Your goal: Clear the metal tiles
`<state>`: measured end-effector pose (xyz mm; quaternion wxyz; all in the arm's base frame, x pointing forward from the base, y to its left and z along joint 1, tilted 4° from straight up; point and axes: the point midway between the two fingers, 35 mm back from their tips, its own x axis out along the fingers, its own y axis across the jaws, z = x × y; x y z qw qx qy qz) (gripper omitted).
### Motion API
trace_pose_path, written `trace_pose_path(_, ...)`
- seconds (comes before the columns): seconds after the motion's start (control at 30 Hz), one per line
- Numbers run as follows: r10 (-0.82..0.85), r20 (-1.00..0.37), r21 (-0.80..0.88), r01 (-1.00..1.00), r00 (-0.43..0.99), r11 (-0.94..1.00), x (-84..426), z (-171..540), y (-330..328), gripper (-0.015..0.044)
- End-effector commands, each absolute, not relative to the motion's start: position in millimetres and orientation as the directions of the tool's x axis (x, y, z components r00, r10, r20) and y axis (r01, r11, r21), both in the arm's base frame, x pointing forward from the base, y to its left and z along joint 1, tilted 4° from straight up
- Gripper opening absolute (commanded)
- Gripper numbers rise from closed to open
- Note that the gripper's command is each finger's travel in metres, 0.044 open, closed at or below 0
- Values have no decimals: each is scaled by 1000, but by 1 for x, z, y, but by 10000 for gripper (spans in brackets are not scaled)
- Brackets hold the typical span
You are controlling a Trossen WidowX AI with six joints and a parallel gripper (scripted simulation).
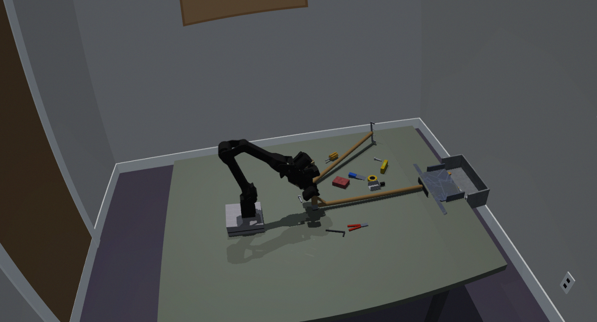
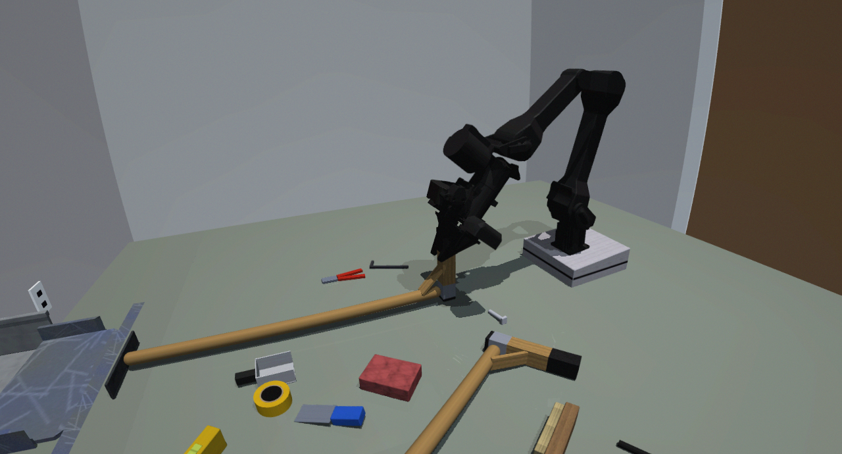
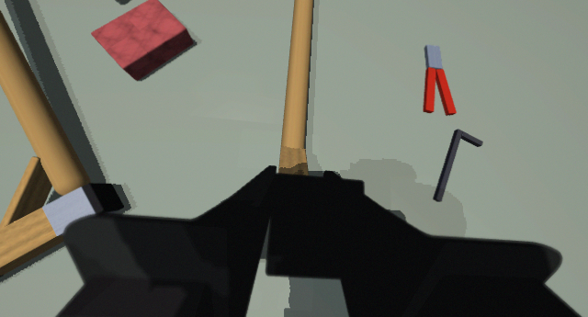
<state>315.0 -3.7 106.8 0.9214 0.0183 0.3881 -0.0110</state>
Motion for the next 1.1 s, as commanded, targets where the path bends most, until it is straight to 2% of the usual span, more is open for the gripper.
trace_pose_path(0.0, -6, -715, 25, 34, 699, 999, 315, 107, -4, 0)
trace_pose_path(0.8, -9, -721, 26, 40, 693, 999, 311, 101, -5, 0)
trace_pose_path(1.07, -6, -722, 25, 35, 692, 999, 311, 102, -3, 210)
